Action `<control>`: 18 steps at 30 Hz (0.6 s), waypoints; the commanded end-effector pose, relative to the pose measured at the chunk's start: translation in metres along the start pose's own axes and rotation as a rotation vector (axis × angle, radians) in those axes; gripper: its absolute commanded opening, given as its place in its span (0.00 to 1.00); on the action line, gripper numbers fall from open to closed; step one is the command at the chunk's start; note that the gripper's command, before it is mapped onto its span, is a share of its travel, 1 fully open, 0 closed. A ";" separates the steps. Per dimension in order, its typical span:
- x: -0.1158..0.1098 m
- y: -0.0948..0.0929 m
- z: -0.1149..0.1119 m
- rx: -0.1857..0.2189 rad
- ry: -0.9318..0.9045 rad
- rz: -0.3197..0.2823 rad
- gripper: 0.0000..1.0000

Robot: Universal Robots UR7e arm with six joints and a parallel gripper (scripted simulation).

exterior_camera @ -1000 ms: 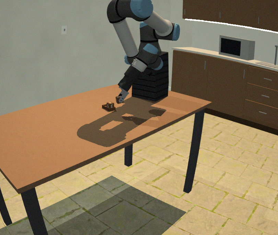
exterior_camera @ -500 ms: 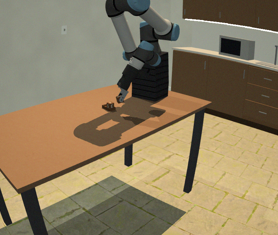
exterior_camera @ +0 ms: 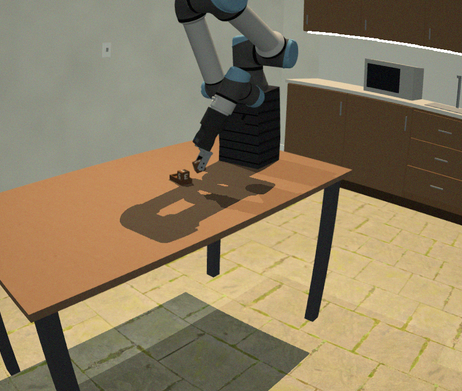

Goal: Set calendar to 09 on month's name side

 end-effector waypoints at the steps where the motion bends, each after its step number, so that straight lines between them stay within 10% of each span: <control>1: -0.003 -0.001 0.001 0.006 0.001 0.043 0.60; 18: -0.012 0.001 0.001 0.022 -0.005 0.191 0.60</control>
Point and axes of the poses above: the point where the finger pads meet when closed, its own y axis back along the fingers, its own z axis across the jaws, x = y × z, the point moved 5 cm from there along y, back along the fingers, and after that the axes turned 8 degrees about -y, right-handed, at the moved point
